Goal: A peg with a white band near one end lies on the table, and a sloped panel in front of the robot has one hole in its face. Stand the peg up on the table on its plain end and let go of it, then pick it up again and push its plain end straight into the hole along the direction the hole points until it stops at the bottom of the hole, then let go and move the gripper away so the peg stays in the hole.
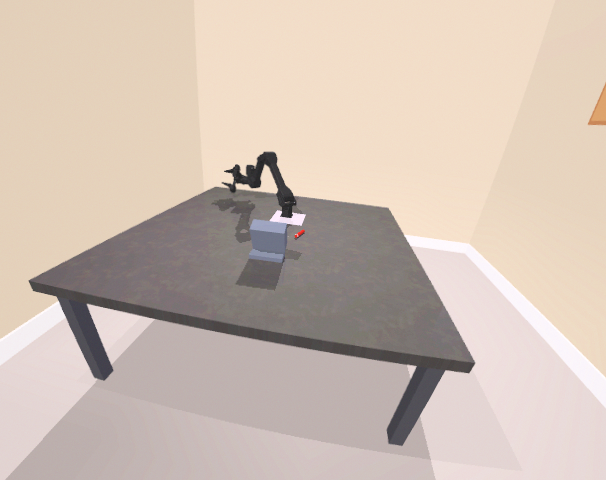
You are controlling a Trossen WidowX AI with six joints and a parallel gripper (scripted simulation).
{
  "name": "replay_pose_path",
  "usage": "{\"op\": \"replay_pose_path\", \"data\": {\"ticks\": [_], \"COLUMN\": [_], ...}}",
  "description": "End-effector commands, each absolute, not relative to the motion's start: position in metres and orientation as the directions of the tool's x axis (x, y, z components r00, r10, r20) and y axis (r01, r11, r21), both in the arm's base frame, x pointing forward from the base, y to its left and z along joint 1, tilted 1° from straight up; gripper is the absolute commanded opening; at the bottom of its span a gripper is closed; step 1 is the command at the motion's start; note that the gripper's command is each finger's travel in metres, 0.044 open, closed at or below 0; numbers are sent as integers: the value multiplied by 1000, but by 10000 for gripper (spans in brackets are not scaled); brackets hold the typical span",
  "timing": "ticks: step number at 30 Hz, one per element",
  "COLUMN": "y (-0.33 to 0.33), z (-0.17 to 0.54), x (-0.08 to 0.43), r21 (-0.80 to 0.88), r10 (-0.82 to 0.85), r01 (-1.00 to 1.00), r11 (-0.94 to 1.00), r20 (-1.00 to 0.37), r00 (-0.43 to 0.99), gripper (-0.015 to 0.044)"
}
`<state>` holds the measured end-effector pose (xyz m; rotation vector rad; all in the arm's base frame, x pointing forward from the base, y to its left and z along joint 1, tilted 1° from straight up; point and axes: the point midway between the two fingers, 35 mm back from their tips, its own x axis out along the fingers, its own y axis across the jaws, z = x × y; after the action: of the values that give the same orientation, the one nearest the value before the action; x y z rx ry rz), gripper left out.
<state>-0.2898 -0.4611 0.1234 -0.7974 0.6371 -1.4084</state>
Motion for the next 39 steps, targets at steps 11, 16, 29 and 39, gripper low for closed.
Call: {"op": "replay_pose_path", "data": {"ticks": [11,16,29,39], "y": [-503,-518,-543,-532], "z": [121,120,114,106], "x": [-219,-186,-75,69], "r21": [-678,-618,-417,-187], "r10": [-984,-974,-918,-787], "r01": [724,761,819,777], "r11": [132,197,395,601], "r20": [-1,-36,-155,-312], "r00": [178,223,364,533], "gripper": [440,440,440,440]}}
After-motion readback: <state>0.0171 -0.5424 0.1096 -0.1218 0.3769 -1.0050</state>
